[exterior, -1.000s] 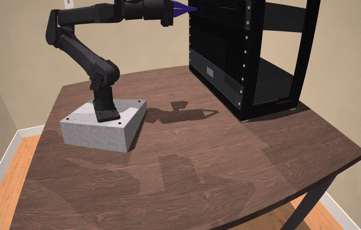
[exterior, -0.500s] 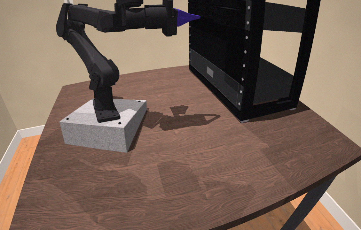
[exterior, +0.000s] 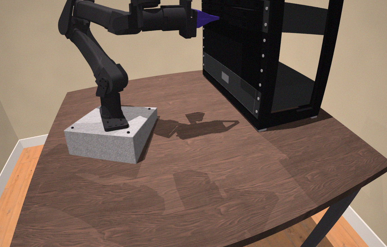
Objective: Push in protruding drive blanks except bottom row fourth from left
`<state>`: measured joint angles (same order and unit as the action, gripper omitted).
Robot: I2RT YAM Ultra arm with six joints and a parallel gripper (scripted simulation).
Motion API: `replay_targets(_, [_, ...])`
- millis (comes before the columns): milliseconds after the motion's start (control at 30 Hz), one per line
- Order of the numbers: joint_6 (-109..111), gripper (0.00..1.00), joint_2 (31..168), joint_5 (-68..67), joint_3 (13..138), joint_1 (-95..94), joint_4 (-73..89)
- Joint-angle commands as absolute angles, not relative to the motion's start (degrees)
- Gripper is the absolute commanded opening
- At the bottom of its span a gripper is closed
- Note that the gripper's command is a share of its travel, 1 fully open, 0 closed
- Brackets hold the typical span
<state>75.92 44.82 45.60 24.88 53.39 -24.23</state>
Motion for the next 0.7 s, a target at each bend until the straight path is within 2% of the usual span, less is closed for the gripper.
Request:
replay_targets(0, [76.59,0.00,49.33,40.00,28.42,49.24,-27.61])
replay_targets(200, [77.17,0.00,55.97,34.67,31.38,43.96,-30.95])
replay_targets(667, [77.02,0.00,56.79,33.97,31.82,43.82,-31.68])
